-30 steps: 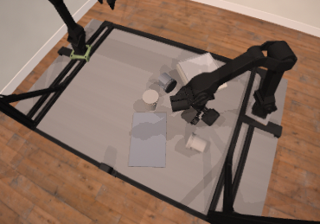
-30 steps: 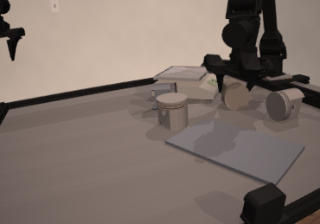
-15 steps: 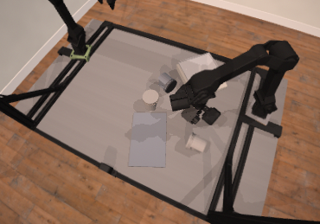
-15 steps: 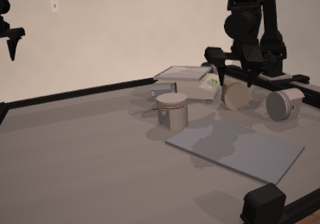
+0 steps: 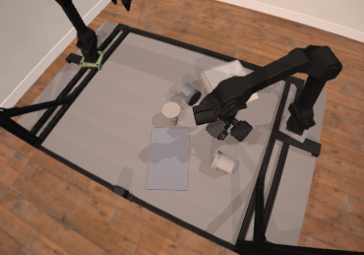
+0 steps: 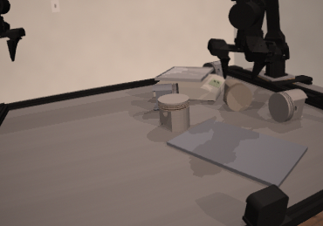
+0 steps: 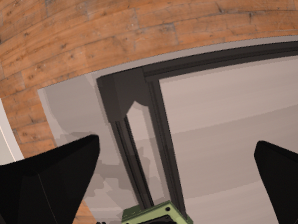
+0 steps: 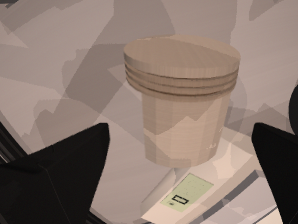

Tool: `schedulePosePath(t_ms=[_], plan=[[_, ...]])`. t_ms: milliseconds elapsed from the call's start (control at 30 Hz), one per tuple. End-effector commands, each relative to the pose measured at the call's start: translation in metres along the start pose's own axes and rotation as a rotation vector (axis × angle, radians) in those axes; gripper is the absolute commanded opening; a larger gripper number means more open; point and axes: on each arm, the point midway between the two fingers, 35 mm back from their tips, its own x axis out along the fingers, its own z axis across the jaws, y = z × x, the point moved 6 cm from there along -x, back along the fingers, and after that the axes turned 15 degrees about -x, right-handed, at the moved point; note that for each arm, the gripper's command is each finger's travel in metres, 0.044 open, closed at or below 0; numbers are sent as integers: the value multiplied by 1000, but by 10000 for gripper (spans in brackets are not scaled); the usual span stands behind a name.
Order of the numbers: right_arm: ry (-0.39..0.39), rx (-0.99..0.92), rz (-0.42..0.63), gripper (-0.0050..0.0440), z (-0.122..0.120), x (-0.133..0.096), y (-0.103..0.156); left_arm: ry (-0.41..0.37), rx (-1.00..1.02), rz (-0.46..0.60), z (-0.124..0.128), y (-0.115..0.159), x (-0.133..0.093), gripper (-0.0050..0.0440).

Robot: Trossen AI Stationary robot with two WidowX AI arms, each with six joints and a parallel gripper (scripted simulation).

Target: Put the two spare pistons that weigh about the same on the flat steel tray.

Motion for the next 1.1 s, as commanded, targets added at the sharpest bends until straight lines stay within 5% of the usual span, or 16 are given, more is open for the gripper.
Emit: schedulePosePath(t_ms=[0, 467, 800, 1067], plan=[[10, 3, -5, 378, -1, -9, 0, 2, 1, 2, 0, 0, 0, 440], [10, 7, -9, 378, -2, -39, 5, 2, 1, 2, 0, 0, 0, 440], [10, 7, -9, 378, -6, -87, 17, 2, 1, 2, 0, 0, 0, 440], [1, 35, -18, 378, -6, -91, 18, 2, 1, 2, 0, 0, 0, 440]])
